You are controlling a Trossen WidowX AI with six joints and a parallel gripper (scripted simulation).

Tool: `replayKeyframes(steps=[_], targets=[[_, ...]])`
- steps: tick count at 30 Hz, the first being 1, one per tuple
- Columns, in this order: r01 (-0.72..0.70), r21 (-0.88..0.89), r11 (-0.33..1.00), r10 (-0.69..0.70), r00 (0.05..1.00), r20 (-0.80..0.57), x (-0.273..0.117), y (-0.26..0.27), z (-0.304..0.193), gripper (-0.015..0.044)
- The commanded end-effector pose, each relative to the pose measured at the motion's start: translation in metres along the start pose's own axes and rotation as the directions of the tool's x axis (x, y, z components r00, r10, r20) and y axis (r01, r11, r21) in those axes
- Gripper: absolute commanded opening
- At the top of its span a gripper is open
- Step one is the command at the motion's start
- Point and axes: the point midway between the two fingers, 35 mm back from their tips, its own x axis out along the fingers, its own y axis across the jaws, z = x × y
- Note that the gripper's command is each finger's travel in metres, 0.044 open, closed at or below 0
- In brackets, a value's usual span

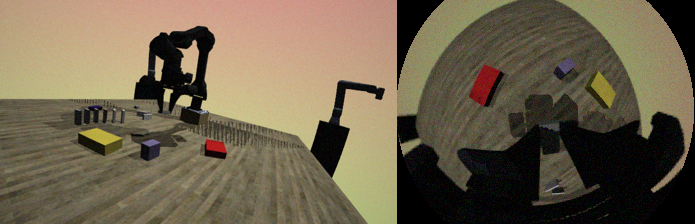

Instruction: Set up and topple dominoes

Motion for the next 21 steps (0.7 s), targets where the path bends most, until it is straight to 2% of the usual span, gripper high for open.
replayKeyframes(steps=[1, 11, 21], targets=[[-0.001, 0.042, 0.999, -0.002, 0.998, 0.071, 0.011, -0.006, 0.003, 0.0107], [0.000, 0.135, 0.991, -0.037, 0.960, 0.278, 0.032, -0.026, 0.012, 0.0107], [-0.024, 0.192, 0.981, -0.069, 0.883, 0.464, 0.042, -0.042, 0.016, 0.0107]])
